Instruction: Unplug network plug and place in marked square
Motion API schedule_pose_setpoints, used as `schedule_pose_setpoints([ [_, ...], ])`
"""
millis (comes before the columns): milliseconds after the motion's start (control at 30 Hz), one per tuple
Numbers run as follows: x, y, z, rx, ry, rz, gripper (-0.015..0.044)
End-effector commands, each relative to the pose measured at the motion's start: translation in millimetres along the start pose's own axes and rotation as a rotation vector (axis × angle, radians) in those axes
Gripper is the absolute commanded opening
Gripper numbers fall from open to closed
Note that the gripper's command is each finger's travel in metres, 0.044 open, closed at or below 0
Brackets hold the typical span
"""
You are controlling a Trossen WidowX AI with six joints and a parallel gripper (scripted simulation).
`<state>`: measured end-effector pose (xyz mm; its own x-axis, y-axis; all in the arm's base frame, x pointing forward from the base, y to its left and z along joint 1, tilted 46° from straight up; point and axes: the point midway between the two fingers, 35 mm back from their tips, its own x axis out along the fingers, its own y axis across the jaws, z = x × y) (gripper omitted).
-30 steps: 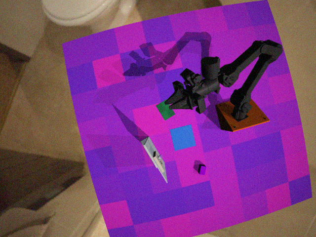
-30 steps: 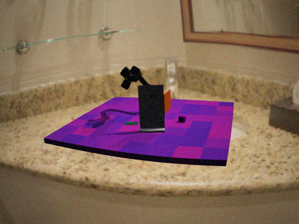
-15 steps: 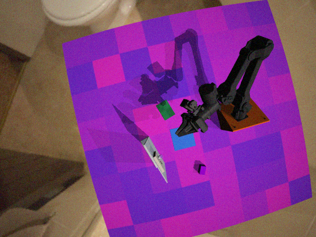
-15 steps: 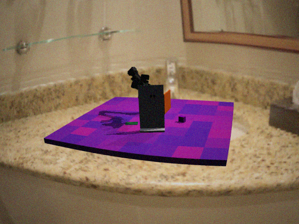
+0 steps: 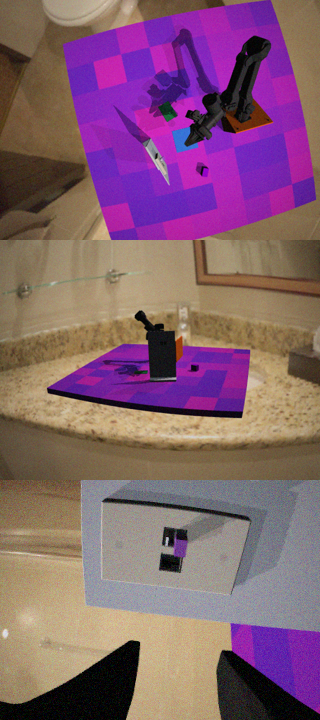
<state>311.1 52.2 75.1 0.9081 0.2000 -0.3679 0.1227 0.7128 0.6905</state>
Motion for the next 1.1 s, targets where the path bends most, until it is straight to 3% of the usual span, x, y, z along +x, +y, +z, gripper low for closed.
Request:
schedule_pose_setpoints([
  [0,11,3,5,0.007,-0.001,0.008,0.0156],
  [433,49,2,14,0.006,-0.002,0.009,0.0156],
  [1067,74,3,21,0.006,-0.003,0.010,0.0156],
])
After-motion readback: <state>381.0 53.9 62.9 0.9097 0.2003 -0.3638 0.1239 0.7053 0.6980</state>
